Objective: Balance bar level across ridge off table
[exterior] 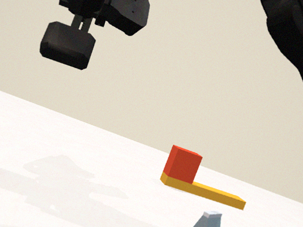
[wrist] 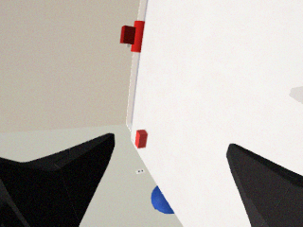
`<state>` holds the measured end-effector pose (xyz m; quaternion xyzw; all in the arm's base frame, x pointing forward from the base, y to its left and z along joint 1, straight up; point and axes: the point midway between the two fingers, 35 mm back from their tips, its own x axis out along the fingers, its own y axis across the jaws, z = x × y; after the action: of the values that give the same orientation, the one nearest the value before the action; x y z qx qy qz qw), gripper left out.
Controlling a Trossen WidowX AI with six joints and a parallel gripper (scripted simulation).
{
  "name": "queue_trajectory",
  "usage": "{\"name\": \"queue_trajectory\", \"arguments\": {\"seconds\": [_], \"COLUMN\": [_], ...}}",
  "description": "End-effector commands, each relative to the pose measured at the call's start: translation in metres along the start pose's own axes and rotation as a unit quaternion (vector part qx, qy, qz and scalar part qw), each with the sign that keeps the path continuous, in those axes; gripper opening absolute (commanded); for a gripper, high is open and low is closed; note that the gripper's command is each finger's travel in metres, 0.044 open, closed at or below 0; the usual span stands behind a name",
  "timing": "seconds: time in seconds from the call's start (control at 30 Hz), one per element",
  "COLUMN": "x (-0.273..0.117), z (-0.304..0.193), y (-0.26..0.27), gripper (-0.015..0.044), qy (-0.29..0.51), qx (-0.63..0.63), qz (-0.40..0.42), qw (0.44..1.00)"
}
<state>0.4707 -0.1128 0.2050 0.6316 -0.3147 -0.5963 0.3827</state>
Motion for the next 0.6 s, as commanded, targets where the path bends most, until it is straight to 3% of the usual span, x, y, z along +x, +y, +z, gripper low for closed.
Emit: {"name": "queue_trajectory", "arguments": {"seconds": [0.0,0.1,0.57], "x": [0.000,0.005,0.054], "z": [0.000,0.005,0.071], "y": [0.000,0.003,0.025], "gripper": [0.0374,0.0315,0.0315], "qy": [0.000,-0.006,-0.057], "qx": [0.000,-0.007,-0.056], "qz": [-0.001,-0.011,-0.126], "qw": [1.000,1.000,0.989]}}
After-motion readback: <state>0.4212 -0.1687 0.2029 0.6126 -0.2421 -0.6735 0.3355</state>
